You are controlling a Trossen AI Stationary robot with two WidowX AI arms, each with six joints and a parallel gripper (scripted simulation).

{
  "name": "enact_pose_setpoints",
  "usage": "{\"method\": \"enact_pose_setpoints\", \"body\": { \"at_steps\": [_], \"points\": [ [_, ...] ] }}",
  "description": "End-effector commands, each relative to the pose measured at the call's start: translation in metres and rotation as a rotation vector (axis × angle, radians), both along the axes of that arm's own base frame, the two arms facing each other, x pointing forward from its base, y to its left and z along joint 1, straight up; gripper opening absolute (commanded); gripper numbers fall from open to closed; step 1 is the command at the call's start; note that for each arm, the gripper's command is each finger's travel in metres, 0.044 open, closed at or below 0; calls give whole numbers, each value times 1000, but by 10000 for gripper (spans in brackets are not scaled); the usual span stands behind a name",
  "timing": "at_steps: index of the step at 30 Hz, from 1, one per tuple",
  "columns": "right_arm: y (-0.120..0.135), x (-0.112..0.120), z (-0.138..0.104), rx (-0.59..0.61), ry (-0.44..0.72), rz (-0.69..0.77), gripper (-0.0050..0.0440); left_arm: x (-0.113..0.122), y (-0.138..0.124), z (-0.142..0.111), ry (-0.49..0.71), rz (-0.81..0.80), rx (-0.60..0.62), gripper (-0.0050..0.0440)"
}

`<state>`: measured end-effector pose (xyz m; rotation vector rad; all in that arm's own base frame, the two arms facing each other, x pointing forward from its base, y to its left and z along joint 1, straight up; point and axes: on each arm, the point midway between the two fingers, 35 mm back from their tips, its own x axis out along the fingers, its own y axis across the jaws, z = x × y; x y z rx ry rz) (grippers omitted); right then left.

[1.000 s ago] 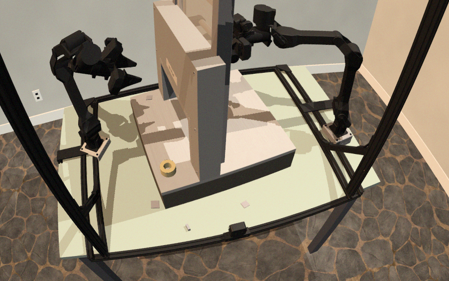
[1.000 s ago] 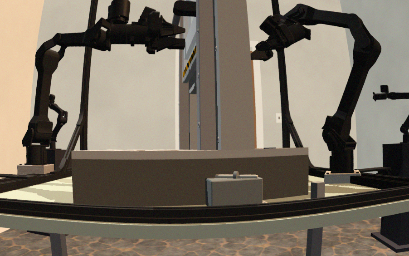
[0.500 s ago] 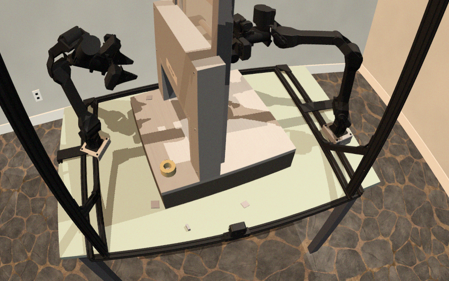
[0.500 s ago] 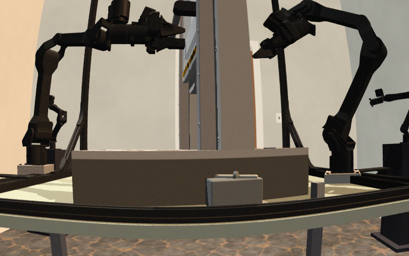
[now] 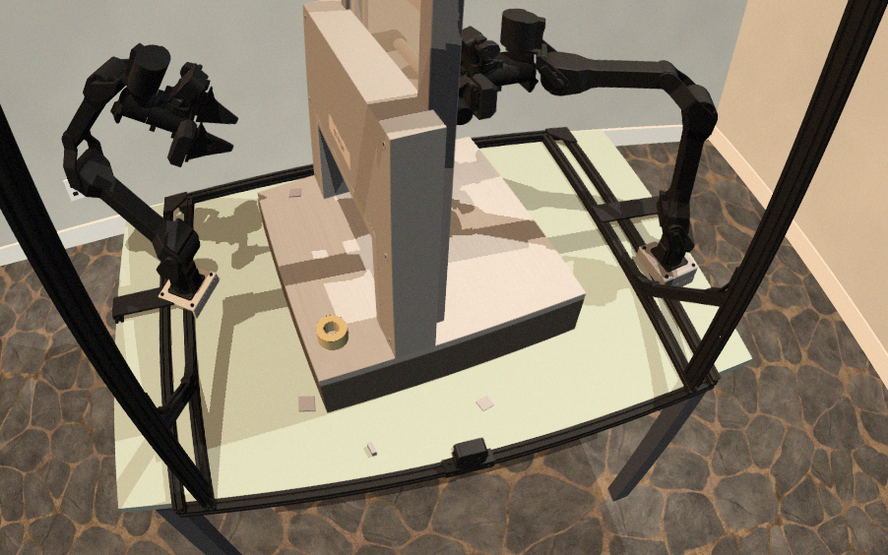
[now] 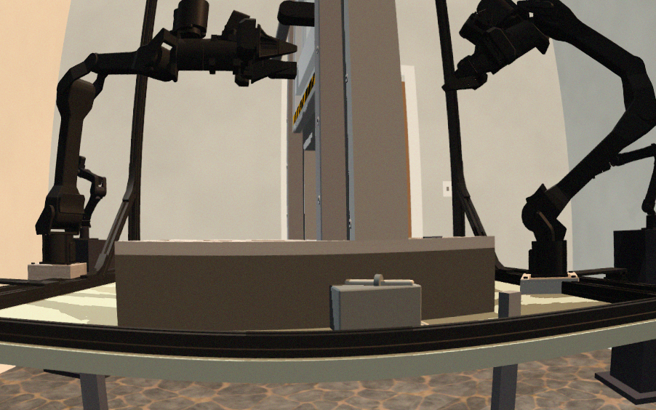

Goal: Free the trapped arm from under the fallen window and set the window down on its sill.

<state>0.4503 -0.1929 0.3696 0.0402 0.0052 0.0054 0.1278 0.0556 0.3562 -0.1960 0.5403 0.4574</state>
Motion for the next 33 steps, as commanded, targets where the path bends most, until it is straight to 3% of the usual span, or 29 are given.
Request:
{"method": "enact_pose_setpoints", "body": {
  "at_steps": [1,8,20,33],
  "points": [
    [0,-7,43,-41,-96,-22,400,-17,-8,-2,-42,-67,34,400],
    [0,-7,43,-41,-96,-22,400,-31,-20,-2,-93,-130,99,400],
    [0,-6,42,-41,-96,-22,400,-34,-22,-3,-99,-136,108,400],
    [0,-4,11,-41,-96,-22,400,-34,-22,-3,-99,-136,108,400]
  ]
}}
